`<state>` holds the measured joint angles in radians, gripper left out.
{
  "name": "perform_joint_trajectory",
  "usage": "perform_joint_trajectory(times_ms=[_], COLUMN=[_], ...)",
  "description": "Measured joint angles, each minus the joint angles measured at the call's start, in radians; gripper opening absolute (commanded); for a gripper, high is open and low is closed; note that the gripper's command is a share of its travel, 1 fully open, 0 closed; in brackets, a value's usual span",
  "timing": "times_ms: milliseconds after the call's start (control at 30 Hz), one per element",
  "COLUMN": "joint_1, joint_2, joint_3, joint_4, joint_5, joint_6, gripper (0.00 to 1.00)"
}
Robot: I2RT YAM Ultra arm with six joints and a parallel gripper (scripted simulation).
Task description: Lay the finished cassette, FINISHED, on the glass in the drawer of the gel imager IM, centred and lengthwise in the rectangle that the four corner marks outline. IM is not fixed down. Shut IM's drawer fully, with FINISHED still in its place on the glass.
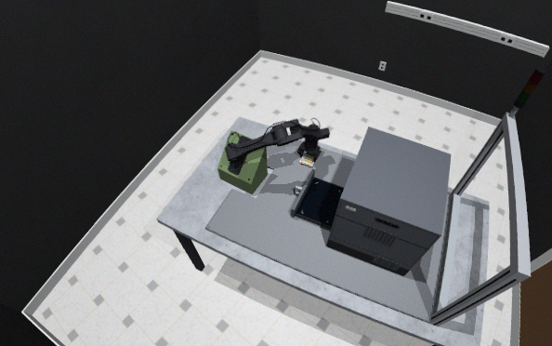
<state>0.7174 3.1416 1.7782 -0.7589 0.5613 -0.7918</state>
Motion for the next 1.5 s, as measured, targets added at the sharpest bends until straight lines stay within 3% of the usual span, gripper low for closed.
perform_joint_trajectory(times_ms=[1500], joint_1=[0.078], joint_2=[-0.081], joint_3=[0.046], joint_4=[-0.167], joint_5=[-0.039], joint_6=[0.071], gripper=[0.0])
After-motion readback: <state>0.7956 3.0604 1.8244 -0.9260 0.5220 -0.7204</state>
